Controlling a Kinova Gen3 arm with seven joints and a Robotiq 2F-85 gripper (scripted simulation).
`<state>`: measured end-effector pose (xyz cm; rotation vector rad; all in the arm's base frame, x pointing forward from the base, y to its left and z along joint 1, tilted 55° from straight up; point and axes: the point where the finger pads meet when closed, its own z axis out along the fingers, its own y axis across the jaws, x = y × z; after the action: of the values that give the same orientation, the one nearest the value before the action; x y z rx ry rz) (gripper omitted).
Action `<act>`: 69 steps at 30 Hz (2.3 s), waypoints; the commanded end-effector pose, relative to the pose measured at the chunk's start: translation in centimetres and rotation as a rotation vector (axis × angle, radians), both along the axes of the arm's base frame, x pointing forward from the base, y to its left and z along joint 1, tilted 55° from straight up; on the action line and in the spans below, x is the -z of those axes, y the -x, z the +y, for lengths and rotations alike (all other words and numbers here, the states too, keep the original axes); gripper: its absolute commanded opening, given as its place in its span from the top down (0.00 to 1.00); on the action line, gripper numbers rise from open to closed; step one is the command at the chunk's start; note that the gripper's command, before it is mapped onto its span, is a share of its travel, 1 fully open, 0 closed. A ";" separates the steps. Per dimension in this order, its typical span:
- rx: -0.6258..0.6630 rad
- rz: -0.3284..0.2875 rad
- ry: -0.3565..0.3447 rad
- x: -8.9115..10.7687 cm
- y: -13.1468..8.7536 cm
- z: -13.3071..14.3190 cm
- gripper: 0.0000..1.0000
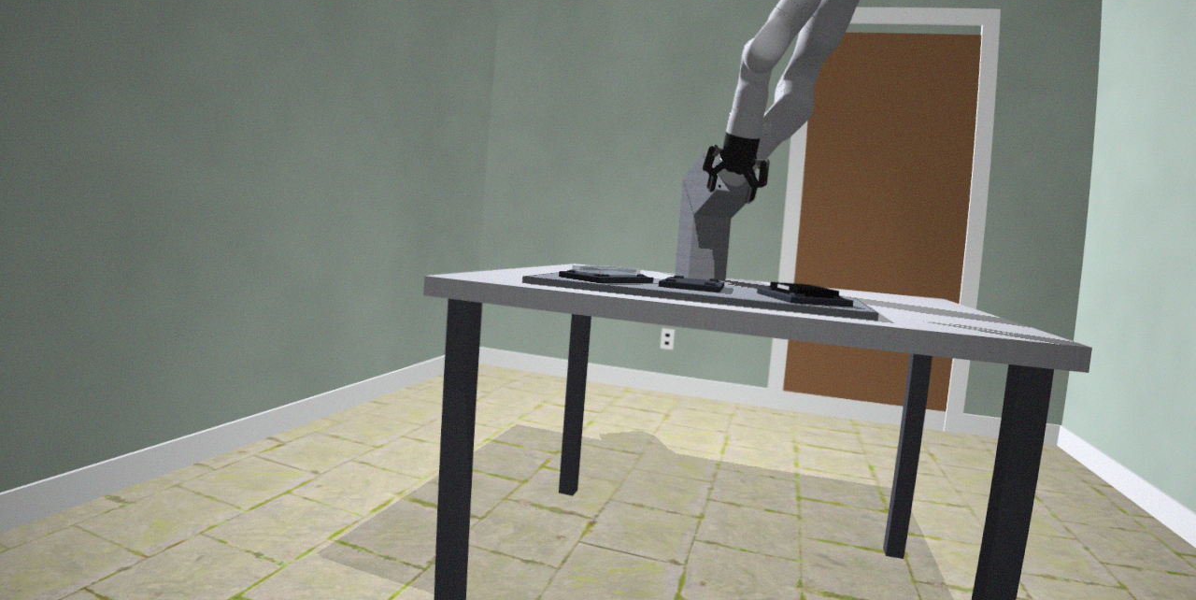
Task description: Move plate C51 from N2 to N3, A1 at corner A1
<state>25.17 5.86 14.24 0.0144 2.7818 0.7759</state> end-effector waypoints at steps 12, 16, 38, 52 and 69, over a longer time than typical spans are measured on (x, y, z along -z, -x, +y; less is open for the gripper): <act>-0.058 -0.101 0.007 -1.8 -2.0 2.5 0.00; -0.078 -0.135 0.007 -2.4 -2.8 3.4 0.00; -0.180 -0.307 0.007 -5.6 -6.4 8.1 0.00; -0.241 -0.411 0.007 -7.4 -8.6 10.9 0.00; -0.317 -0.540 0.008 -9.8 -11.3 14.3 0.00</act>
<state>36.38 19.26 23.85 -0.5386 2.3087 0.6988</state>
